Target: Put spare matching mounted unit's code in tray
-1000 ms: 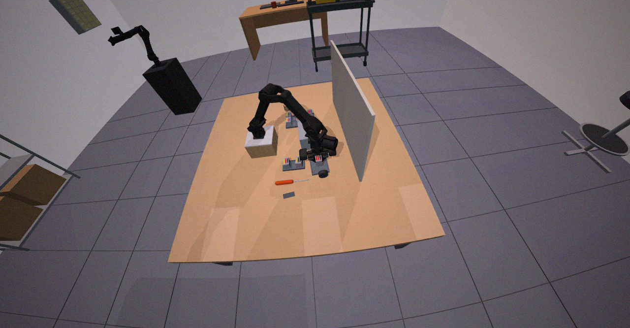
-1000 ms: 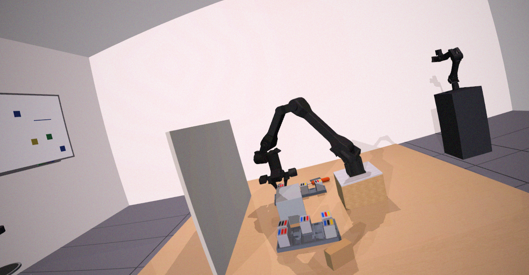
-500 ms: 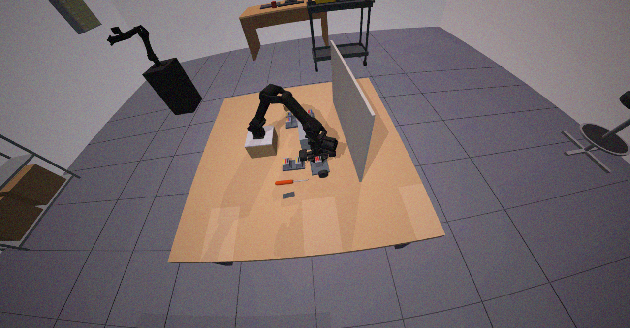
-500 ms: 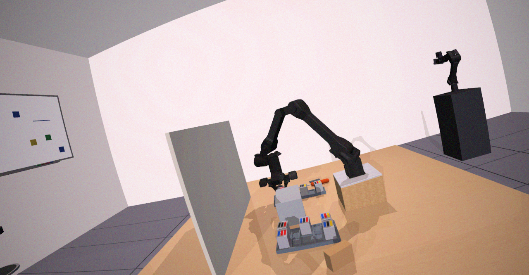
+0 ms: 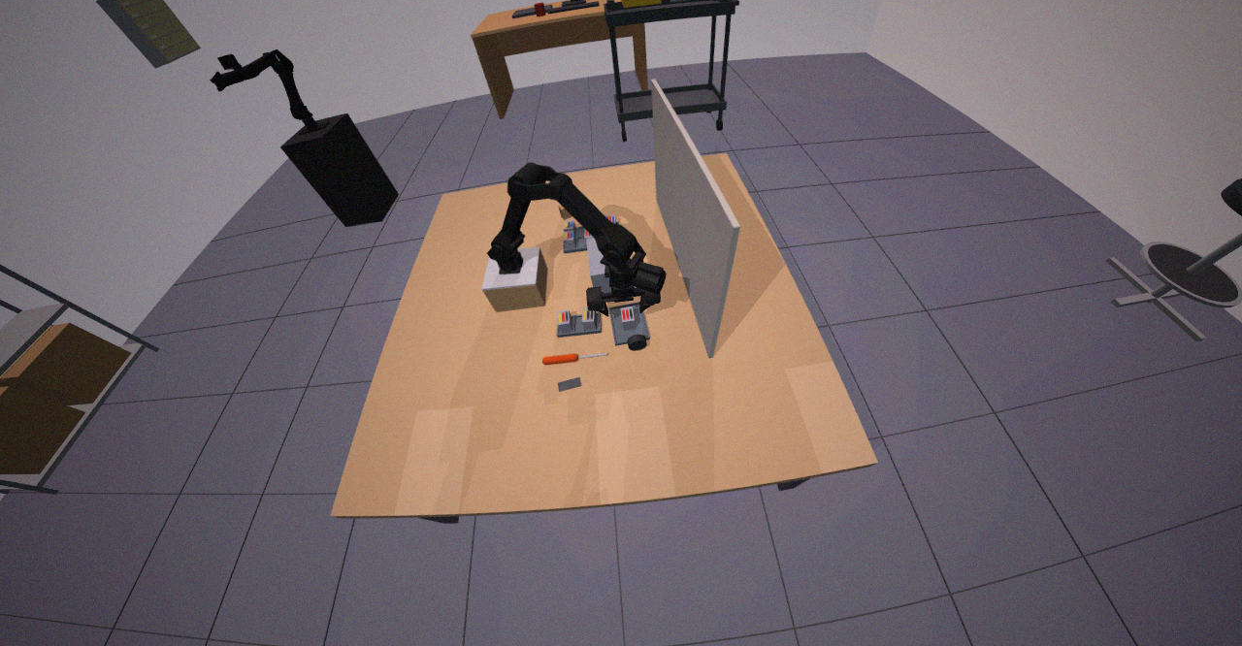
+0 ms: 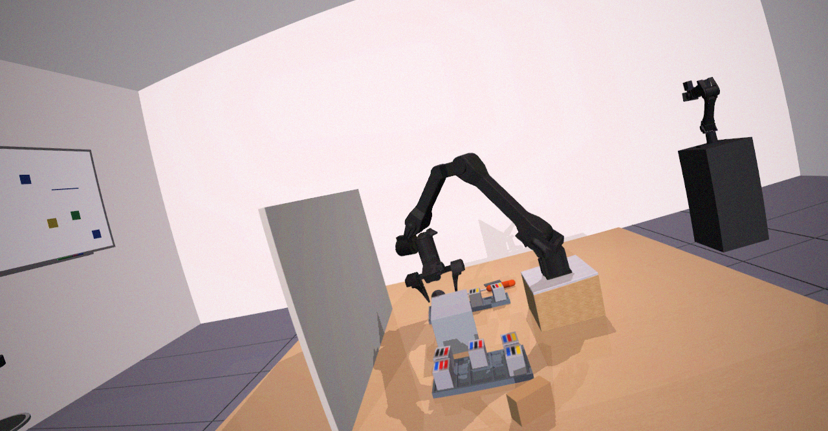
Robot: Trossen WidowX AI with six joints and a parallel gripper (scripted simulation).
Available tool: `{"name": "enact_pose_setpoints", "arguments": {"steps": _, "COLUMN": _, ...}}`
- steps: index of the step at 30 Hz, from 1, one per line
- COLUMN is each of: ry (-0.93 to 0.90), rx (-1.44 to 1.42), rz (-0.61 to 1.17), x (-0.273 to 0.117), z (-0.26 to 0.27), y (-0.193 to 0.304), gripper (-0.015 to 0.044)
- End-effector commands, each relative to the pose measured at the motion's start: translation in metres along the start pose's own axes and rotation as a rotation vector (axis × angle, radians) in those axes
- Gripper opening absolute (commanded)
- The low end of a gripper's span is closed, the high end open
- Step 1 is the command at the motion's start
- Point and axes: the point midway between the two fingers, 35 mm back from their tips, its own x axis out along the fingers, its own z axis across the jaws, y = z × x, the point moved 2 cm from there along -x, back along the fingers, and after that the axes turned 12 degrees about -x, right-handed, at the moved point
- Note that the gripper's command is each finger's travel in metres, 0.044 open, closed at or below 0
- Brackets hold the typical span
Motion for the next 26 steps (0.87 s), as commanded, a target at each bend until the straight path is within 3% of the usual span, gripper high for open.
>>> {"name": "enact_pose_setpoints", "arguments": {"steps": 1, "ry": 0.039, "rx": -0.001, "rz": 0.032, "x": -0.069, "z": -0.002, "y": 0.002, "gripper": 0.044}}
{"name": "enact_pose_setpoints", "arguments": {"steps": 26, "ry": 0.05, "rx": 0.003, "rz": 0.048, "x": -0.083, "z": -0.002, "y": 0.002, "gripper": 0.044}}
